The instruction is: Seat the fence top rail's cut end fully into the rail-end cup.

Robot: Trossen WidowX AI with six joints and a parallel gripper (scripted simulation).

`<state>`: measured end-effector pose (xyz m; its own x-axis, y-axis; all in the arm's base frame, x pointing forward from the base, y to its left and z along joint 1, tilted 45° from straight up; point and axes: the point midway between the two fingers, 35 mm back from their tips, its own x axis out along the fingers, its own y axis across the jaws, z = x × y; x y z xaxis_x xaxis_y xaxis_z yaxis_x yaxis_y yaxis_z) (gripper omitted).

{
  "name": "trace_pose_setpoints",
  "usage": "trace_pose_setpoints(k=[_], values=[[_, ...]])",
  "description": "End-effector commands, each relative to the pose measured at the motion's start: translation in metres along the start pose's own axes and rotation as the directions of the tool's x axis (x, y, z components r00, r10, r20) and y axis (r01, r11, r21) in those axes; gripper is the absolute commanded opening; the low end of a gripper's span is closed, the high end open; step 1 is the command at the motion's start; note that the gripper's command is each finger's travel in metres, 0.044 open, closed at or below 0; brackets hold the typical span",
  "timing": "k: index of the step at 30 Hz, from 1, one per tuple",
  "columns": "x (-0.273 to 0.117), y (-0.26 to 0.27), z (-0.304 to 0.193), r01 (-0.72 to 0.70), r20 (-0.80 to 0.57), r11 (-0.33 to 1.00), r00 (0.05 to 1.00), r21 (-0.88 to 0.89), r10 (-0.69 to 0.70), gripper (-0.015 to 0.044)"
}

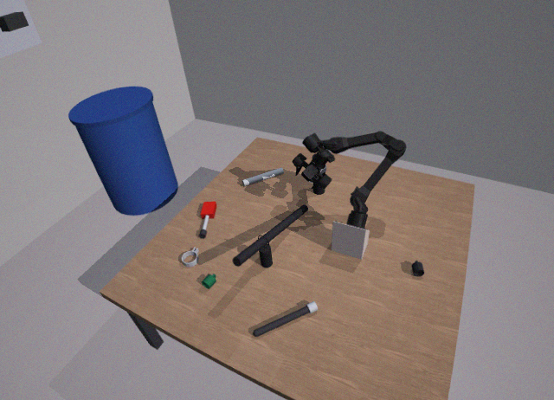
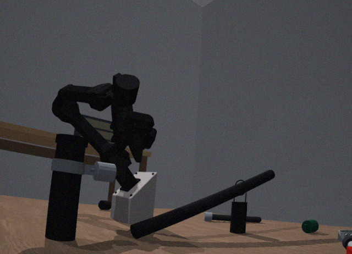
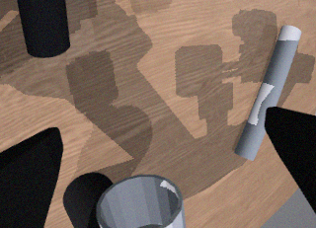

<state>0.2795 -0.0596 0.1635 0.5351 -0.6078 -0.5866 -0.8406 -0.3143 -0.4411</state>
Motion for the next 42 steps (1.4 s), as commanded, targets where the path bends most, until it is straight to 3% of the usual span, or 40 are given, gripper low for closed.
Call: trace_pose_setpoints(k=[1, 7, 14, 33, 42], values=[[-0.006, -0.005, 0.016, -0.018, 0.019, 0.986, 1.0, 0.164, 0.015, 0.044], [-0.022, -0.012, 0.046, -0.056, 0.032, 0.856, 0.998, 0.515, 0.046, 0.044], [-0.045, -0.018, 0.079, -0.041, 0.012, 0.564, 0.998, 0.825, 0.055, 0.044], [-0.088, -0.025, 0.121, 0.055, -0.056, -0.03, 0.998, 0.998, -0.009, 0.044], [-0.089, -0.025, 0.121, 0.056, -0.056, -0.038, 0.998, 0.998, -0.01, 0.044]])
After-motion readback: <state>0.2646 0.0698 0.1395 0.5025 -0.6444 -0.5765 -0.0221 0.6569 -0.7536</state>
